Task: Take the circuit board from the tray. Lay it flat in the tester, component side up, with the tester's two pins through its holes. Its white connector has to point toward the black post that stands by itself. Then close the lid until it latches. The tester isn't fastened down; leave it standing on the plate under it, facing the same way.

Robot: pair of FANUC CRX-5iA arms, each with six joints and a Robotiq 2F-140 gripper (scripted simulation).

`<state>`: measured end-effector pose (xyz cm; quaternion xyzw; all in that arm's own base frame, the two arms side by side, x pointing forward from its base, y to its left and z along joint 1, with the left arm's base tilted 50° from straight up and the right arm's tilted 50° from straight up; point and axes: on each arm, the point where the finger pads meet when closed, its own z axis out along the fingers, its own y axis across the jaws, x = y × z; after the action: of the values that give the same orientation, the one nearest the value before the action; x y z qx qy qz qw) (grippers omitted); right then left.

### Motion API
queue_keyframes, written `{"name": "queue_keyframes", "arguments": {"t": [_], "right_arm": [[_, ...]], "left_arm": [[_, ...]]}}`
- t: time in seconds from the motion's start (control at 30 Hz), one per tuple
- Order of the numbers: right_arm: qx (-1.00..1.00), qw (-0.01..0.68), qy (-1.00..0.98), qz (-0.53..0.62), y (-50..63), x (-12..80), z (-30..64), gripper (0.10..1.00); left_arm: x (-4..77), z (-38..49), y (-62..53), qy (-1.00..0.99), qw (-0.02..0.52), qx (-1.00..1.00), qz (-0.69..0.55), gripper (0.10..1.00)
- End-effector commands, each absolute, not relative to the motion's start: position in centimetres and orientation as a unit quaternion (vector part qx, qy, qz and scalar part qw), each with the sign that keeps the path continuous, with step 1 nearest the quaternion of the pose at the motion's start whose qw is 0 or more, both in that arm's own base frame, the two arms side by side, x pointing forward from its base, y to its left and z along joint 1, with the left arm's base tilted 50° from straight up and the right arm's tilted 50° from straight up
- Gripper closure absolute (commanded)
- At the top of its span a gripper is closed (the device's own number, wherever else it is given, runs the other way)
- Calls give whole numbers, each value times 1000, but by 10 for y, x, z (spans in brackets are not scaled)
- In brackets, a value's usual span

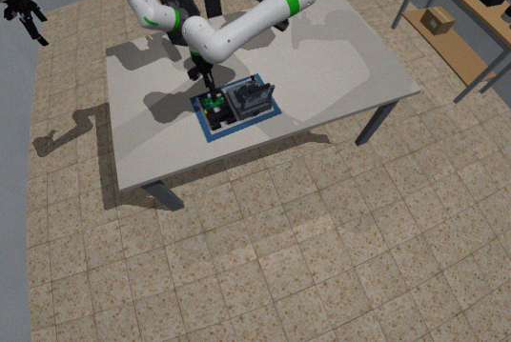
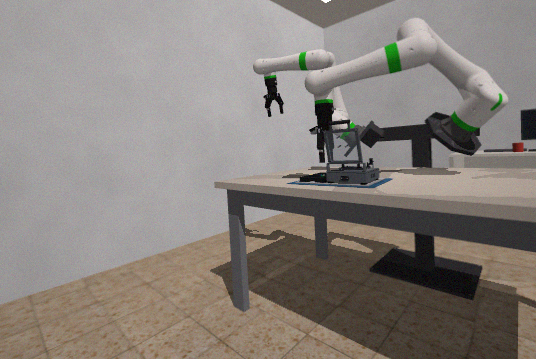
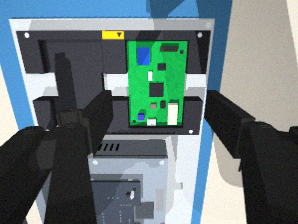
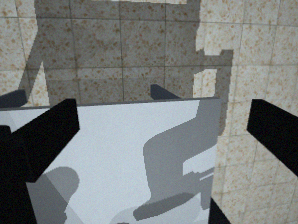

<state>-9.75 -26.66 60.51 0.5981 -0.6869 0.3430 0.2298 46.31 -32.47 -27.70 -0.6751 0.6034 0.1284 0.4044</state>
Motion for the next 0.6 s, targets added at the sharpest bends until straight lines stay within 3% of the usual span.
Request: {"name": "queue_keyframes", "arguments": {"t": [0.0, 0.57], "right_arm": [[597, 231, -687, 344, -266, -98, 606, 98], [597, 231, -687, 344, -266, -98, 606, 98]], "left_arm": [[466, -281, -321, 604, 404, -675, 127, 475], [469, -289, -312, 604, 404, -675, 127, 475]]}}
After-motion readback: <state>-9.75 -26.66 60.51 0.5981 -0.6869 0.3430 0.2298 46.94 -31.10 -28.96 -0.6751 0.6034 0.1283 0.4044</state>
